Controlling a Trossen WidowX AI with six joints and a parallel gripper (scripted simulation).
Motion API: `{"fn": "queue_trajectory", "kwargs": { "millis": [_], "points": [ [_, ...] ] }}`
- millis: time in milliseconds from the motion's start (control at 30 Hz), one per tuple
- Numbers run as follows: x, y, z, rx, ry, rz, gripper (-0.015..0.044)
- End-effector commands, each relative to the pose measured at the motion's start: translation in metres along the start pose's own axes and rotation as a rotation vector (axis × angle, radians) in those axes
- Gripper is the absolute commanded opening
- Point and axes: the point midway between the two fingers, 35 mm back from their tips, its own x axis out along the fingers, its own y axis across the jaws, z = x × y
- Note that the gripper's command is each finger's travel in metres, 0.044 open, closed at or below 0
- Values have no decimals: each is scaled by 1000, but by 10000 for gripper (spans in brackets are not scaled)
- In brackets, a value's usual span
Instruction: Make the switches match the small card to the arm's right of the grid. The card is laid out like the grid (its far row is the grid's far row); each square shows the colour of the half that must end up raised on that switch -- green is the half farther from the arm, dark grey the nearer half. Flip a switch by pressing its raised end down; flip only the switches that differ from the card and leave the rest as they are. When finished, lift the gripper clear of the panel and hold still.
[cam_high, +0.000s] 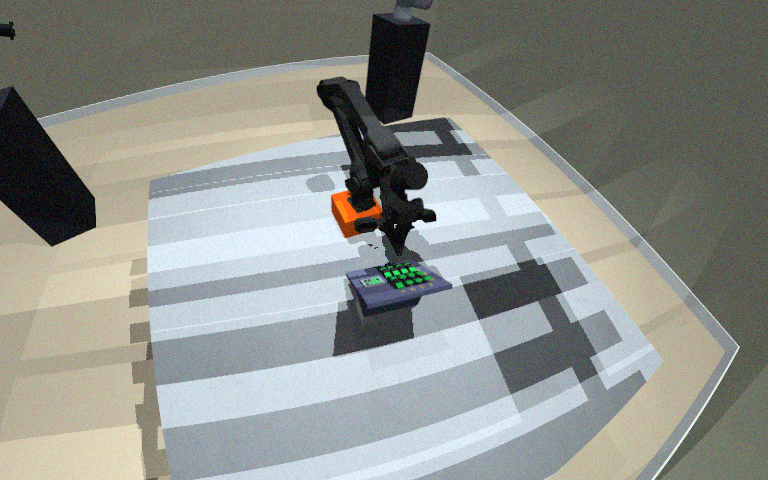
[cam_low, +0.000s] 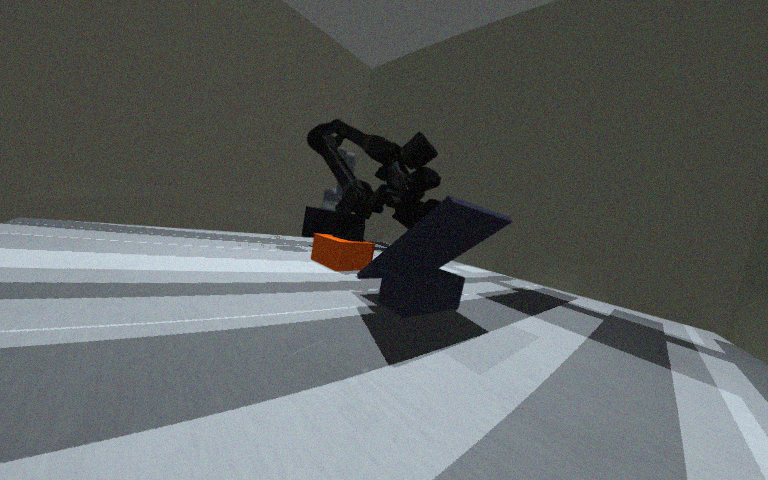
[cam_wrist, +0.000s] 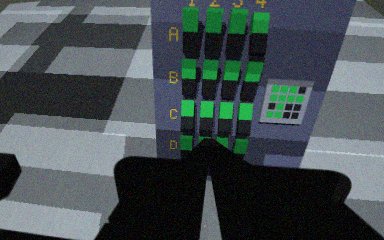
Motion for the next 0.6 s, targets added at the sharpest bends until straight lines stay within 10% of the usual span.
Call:
{"fn": "queue_trajectory", "kwargs": {
  "millis": [0, 567],
  "points": [
    [2, 1, 4, -1, -17, 6, 0],
    [24, 1, 4, -2, -19, 6, 0]
  ]
}}
